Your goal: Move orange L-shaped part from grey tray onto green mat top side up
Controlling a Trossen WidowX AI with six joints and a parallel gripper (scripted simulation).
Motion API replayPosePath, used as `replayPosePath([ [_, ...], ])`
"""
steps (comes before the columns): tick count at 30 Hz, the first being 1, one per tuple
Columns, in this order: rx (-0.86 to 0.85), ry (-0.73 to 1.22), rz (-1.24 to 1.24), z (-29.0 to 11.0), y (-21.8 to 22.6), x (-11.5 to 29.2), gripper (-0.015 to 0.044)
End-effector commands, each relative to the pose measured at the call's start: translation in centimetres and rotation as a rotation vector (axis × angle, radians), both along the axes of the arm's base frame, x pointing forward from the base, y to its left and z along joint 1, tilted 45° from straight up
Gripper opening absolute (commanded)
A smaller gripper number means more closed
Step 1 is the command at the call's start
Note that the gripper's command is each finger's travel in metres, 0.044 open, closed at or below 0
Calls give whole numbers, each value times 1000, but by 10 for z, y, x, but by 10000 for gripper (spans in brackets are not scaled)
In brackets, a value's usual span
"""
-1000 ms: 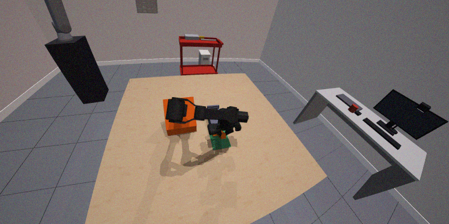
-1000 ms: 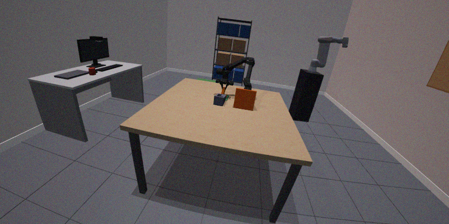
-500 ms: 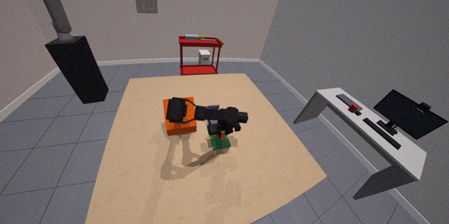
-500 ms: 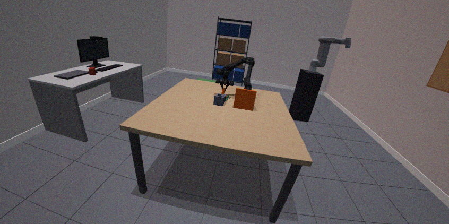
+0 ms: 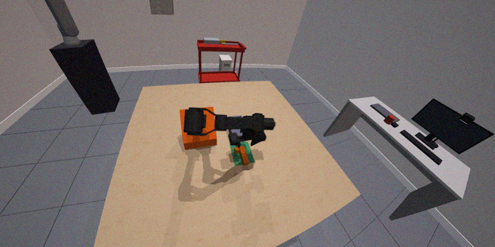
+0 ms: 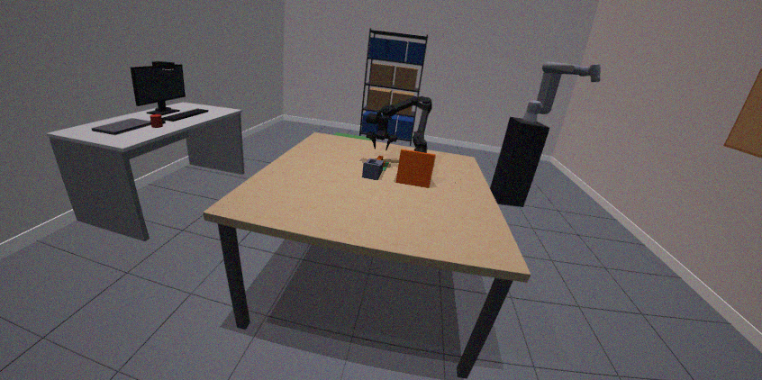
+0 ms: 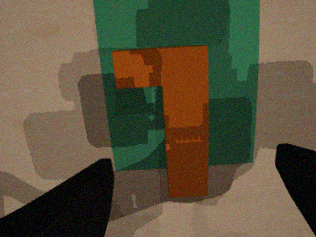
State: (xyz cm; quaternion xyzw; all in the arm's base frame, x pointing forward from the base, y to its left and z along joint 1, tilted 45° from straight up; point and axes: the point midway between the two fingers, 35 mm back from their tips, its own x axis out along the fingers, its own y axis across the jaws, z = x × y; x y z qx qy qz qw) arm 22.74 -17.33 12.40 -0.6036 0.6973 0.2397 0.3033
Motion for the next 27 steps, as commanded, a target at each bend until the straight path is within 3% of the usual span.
replayPosePath([
  [1, -8, -21, 8, 34, 30, 7, 400],
  [4, -12, -20, 9, 48, 42, 5, 400],
  [27, -6, -12, 15, 42, 40, 6, 400],
])
